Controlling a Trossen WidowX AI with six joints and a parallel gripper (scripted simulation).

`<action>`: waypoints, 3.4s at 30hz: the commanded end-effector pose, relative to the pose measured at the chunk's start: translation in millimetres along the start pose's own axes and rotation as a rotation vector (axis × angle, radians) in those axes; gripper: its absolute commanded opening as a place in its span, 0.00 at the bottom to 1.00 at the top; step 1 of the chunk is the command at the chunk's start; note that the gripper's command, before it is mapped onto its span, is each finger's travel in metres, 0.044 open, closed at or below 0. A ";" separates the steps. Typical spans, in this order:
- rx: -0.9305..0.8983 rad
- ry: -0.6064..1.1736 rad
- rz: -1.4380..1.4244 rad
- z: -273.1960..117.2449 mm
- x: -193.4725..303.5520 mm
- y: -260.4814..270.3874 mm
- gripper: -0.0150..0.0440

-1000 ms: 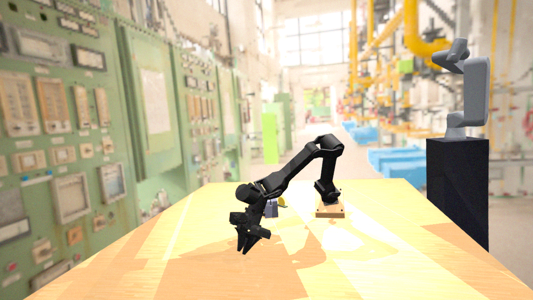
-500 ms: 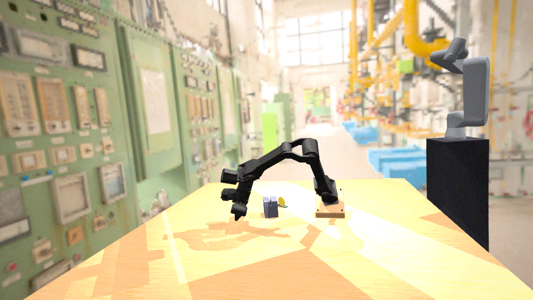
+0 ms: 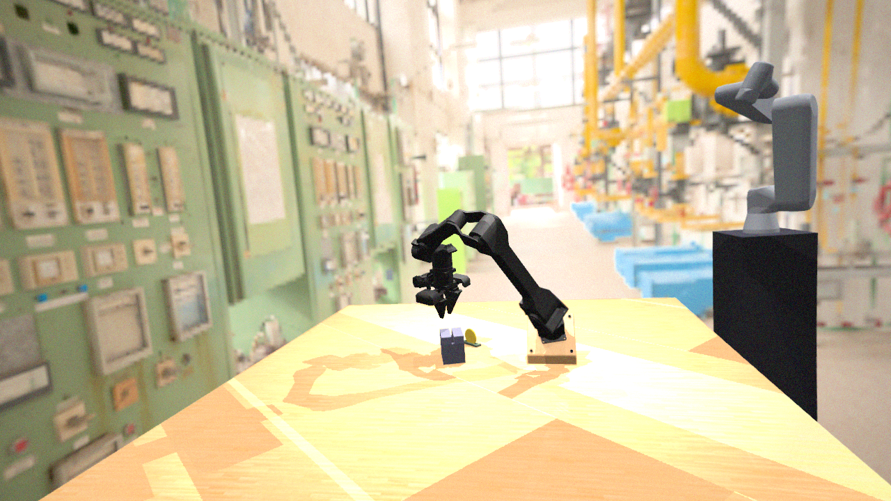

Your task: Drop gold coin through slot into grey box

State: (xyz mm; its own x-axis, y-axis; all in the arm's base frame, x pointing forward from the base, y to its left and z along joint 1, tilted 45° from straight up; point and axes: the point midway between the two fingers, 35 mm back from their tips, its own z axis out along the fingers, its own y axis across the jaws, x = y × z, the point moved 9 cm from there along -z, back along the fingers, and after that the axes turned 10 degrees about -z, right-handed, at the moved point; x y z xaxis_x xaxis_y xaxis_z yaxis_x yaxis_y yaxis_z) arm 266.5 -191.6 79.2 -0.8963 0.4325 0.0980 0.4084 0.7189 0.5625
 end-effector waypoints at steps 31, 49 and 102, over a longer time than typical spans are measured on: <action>-0.131 0.114 0.217 50.9 40.0 -66.8 0.53; -0.135 0.112 0.217 80.0 42.9 -62.5 0.53; -0.130 0.107 0.217 25.8 35.1 -71.4 0.25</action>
State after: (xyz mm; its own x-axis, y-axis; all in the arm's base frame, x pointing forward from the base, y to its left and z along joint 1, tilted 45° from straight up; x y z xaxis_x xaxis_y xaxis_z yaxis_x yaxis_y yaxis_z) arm 211.2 -208.2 13.3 -0.8014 0.5039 0.3222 0.5807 0.5269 0.6206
